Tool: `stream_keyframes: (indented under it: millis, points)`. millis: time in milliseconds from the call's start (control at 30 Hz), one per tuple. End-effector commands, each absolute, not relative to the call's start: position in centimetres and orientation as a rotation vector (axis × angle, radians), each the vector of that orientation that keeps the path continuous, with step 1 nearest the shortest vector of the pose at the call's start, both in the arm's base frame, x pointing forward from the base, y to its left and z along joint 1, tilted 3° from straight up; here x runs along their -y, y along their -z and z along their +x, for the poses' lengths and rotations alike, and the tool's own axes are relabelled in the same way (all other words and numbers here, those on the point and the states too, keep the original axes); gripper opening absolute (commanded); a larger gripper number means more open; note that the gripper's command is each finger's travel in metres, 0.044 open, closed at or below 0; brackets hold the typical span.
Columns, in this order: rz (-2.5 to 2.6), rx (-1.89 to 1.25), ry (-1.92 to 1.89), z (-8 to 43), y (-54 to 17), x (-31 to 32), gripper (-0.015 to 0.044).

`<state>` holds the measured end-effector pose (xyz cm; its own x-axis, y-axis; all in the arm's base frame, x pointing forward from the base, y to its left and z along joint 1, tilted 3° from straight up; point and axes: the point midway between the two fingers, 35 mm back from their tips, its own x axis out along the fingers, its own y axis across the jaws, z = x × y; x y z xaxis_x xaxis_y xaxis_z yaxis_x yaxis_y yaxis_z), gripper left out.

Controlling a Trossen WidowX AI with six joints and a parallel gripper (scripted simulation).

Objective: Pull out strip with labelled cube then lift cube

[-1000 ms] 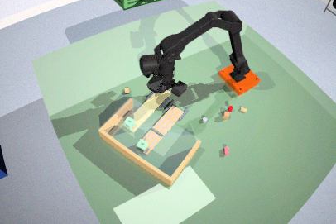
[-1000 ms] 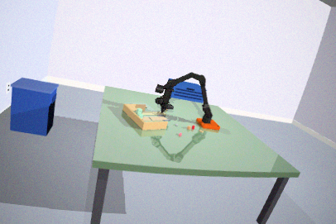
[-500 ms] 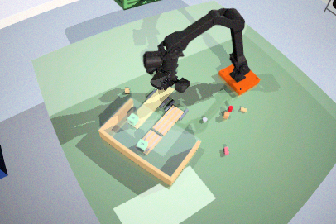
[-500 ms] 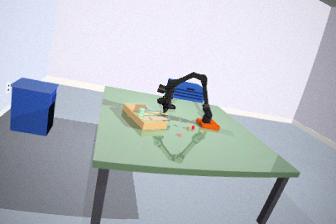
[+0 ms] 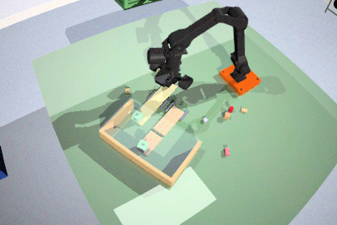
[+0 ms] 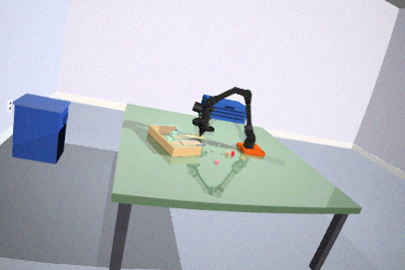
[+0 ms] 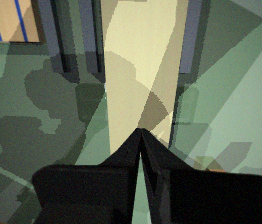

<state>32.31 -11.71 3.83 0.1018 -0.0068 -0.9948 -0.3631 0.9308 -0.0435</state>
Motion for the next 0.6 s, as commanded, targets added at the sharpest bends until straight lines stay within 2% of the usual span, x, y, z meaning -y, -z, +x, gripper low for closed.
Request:
stream_keyframes:
  millis: [0,567]
  points:
    - [-0.302,-1.478,-0.275,30.9,-3.2,12.0,0.0]
    - [-0.303,-1.48,-0.275,28.6,-3.0,13.0,0.0]
